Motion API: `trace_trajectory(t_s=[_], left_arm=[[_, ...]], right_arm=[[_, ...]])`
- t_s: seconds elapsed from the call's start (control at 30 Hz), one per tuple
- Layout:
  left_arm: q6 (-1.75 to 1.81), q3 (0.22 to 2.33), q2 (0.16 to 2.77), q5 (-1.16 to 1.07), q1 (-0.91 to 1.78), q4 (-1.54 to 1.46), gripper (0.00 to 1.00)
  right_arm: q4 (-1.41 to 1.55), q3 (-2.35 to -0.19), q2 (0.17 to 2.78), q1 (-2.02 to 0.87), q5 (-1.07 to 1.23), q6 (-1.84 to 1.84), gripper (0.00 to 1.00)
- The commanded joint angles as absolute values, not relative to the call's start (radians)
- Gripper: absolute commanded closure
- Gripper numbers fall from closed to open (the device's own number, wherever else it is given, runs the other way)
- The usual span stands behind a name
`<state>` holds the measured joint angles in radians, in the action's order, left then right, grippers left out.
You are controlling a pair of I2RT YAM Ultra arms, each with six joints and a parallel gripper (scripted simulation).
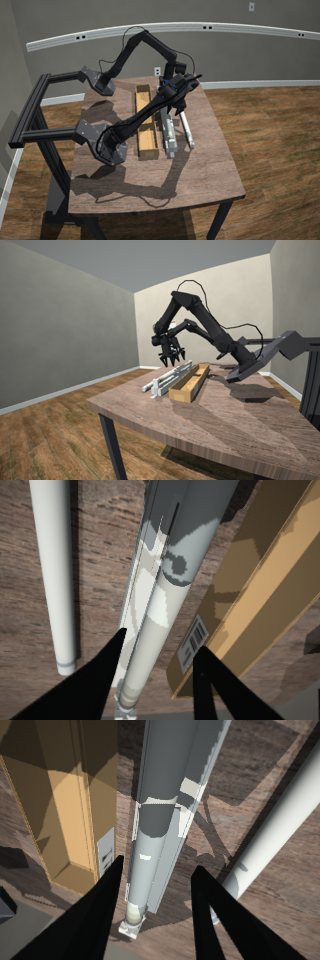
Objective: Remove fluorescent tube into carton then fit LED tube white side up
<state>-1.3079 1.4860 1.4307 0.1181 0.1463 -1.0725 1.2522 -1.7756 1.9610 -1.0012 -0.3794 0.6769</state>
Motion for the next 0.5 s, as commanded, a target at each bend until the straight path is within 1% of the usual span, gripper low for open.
trace_trajectory(t_s=[0.0, 0.1, 0.13, 0.2, 0.23, 0.3, 0.37, 0.4, 0.47], left_arm=[[-1.305, 1.522, 1.403, 0.109, 0.160, -1.085, 0.51], [-1.308, 1.520, 1.401, 0.109, 0.152, -1.084, 0.51], [-1.310, 1.496, 1.400, 0.110, 0.142, -1.076, 0.51], [-1.310, 1.496, 1.400, 0.110, 0.142, -1.076, 0.51], [-1.312, 1.460, 1.401, 0.110, 0.134, -1.066, 0.51], [-1.313, 1.506, 1.399, 0.109, 0.153, -1.079, 0.51], [-1.313, 1.508, 1.398, 0.109, 0.155, -1.075, 0.51], [-1.321, 1.443, 1.446, 0.107, 0.131, -1.025, 0.51], [-1.319, 1.454, 1.448, 0.108, 0.136, -1.050, 0.51]], right_arm=[[1.274, -1.813, 1.935, -1.036, -0.363, 0.686, 0.51], [1.275, -1.812, 1.935, -1.036, -0.364, 0.688, 0.51], [1.278, -1.759, 1.940, -1.036, -0.366, 0.689, 0.51], [1.278, -1.759, 1.940, -1.036, -0.366, 0.689, 0.51], [1.278, -1.738, 1.940, -1.036, -0.367, 0.691, 0.51], [1.266, -1.759, 1.939, -1.037, -0.367, 0.690, 0.51], [1.273, -1.757, 1.939, -1.036, -0.367, 0.690, 0.51], [1.212, -1.718, 1.948, -1.031, -0.366, 0.700, 0.51], [1.240, -1.730, 1.951, -1.032, -0.366, 0.695, 0.51]])
